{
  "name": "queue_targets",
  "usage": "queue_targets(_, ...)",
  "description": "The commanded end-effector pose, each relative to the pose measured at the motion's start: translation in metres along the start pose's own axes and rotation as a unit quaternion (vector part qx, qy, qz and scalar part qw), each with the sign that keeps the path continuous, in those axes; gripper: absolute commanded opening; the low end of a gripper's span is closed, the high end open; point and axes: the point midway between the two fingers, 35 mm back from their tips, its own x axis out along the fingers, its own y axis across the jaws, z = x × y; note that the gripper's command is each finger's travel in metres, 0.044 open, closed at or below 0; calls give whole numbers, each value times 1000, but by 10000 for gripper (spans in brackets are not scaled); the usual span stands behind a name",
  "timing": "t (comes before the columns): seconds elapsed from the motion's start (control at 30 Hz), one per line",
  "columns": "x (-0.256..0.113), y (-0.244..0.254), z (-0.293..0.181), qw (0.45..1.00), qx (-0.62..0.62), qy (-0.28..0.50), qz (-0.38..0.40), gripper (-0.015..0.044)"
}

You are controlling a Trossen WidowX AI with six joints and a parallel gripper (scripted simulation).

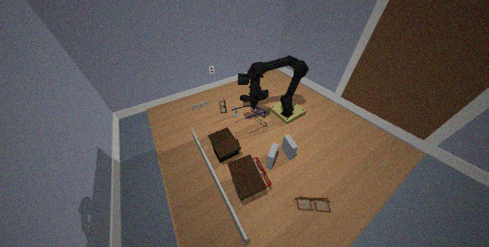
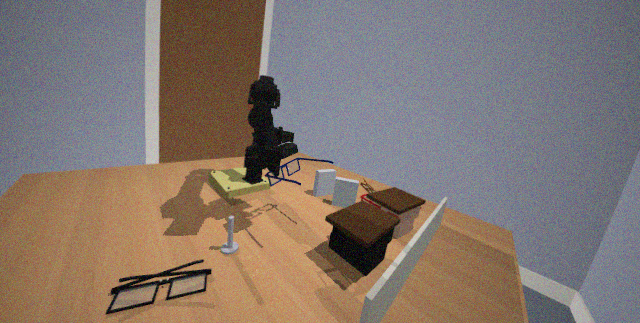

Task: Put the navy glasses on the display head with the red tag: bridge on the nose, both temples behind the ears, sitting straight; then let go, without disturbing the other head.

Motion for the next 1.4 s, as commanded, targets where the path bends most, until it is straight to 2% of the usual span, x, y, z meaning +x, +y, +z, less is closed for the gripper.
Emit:
queue_targets(0.0, 7, -4, 8, 1000, 10, 13, 22, 0)
queue_targets(0.47, 28, -10, 38, 994, 36, 65, 76, 0)
queue_targets(0.9, 43, -15, 67, 986, 54, 127, 94, 0)
queue_targets(1.37, 56, -13, 64, 986, 53, 135, 87, 0)
